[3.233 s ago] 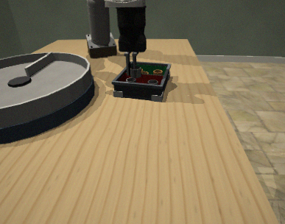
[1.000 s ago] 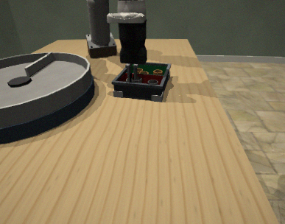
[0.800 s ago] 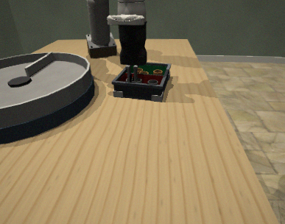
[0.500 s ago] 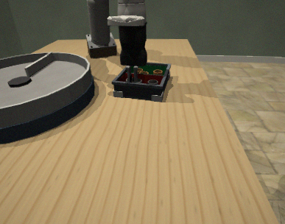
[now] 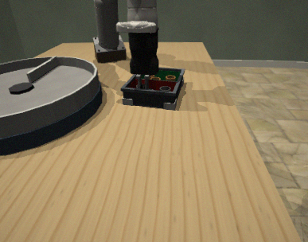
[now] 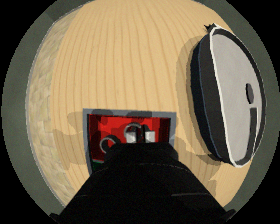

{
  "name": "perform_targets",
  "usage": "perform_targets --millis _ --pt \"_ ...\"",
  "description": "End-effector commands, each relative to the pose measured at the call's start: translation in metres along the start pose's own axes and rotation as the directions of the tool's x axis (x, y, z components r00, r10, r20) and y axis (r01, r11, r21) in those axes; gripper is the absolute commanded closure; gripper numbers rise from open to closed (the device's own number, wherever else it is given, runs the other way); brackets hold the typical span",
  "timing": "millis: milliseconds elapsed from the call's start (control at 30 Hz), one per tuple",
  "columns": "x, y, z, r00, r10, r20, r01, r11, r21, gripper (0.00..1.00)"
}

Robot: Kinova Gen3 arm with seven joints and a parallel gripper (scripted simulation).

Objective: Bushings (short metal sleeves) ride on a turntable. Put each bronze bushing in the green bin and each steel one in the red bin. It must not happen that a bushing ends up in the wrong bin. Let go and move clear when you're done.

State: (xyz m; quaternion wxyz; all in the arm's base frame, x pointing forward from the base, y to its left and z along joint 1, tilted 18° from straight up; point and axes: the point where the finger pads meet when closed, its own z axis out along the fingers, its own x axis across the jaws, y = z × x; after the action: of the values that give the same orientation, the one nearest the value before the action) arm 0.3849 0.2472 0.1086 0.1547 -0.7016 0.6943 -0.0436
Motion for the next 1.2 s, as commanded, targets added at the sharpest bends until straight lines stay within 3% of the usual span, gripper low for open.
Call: perform_targets --millis 0,500,533,1167 --pt "-0.0007 0.0008 0.0006 1.0 -0.002 0.0 0.002 1.0 -0.001 1.0" --pt "-0.0006 0.0007 0.0006 1.0 -0.002 0.0 0.002 1.0 -0.001 1.0" --pt "-0.0007 0.0007 0.0005 1.0 -0.002 0.0 0.002 1.0 -0.001 0.58" --pt "-0.0007 0.0006 0.0005 1.0 -0.002 0.0 0.002 1.0 -0.001 0.58"
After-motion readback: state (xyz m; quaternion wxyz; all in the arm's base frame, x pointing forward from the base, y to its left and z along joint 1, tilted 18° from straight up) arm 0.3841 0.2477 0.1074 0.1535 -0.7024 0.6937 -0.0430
